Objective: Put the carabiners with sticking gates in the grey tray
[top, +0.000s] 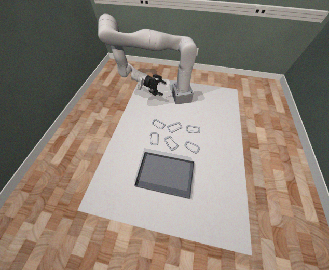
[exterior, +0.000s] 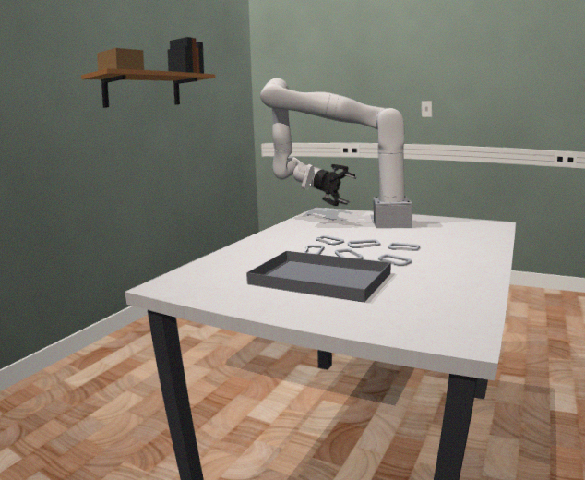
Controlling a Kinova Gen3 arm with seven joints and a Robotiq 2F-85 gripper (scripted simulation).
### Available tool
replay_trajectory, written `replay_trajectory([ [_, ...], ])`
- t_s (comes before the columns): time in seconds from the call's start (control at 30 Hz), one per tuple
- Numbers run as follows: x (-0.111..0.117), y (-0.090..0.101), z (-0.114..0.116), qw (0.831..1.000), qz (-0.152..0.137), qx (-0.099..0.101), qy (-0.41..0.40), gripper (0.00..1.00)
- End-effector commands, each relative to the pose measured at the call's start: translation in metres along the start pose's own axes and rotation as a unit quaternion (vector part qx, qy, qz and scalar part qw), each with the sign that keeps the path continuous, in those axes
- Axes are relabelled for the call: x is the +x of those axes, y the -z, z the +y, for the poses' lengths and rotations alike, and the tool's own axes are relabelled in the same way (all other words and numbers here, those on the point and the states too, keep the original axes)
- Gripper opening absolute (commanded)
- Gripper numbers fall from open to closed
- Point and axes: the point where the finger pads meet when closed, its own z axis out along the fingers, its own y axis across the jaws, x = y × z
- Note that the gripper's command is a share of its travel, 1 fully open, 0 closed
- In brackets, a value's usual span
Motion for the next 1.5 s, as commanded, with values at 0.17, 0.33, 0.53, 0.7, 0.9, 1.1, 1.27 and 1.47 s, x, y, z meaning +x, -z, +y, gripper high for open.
replay_trajectory([
  [0.17,0.0,0.0,0.0,1.0,0.0,0.0,0.0,1.0],
  [0.33,0.012,-0.015,-0.001,0.998,-0.058,0.013,0.013,1.0],
  [0.53,0.012,-0.015,-0.001,0.998,-0.058,0.013,0.013,1.0],
  [0.7,0.012,-0.015,-0.001,0.998,-0.058,0.013,0.013,1.0],
  [0.9,0.023,-0.032,-0.002,0.993,-0.112,0.029,0.027,1.0],
  [1.1,0.023,-0.032,-0.002,0.993,-0.112,0.029,0.027,1.0],
  [1.27,0.023,-0.032,-0.002,0.993,-0.112,0.029,0.027,1.0],
  [1.47,0.031,-0.05,-0.005,0.985,-0.164,0.045,0.041,1.0],
])
